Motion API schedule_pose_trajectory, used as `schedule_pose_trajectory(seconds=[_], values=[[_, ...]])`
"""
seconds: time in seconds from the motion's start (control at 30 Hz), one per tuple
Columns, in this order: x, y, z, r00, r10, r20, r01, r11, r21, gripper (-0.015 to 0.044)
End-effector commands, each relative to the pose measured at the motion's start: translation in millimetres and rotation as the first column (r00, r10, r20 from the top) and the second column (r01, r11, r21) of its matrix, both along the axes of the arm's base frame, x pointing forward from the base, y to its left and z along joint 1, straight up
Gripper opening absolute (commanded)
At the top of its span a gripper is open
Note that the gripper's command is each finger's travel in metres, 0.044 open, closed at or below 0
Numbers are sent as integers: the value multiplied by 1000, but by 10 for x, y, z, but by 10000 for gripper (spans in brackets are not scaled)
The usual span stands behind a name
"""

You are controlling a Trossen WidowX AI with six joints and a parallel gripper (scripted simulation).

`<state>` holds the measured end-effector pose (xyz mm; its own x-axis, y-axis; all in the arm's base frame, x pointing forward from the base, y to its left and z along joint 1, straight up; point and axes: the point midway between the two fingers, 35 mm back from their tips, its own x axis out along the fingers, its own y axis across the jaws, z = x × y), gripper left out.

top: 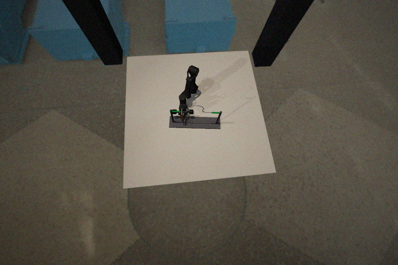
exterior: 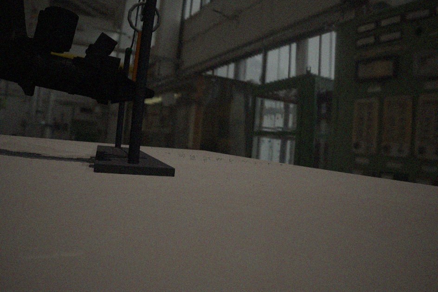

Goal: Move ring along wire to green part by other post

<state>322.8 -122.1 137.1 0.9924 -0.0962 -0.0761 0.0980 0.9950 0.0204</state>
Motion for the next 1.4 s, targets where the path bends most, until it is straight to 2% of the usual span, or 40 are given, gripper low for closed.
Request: schedule_pose_trajectory(seconds=[0.0,0.3,0.7,0.93,1.37], values=[[0,80,11,1000,0,7,0,1000,23,-150],[24,272,21,1000,2,18,-4,994,105,-150],[68,641,102,999,2,44,-15,954,300,-150],[95,895,213,998,-1,62,-26,896,444,-150],[-39,1208,430,997,71,-11,-48,775,631,-150]])
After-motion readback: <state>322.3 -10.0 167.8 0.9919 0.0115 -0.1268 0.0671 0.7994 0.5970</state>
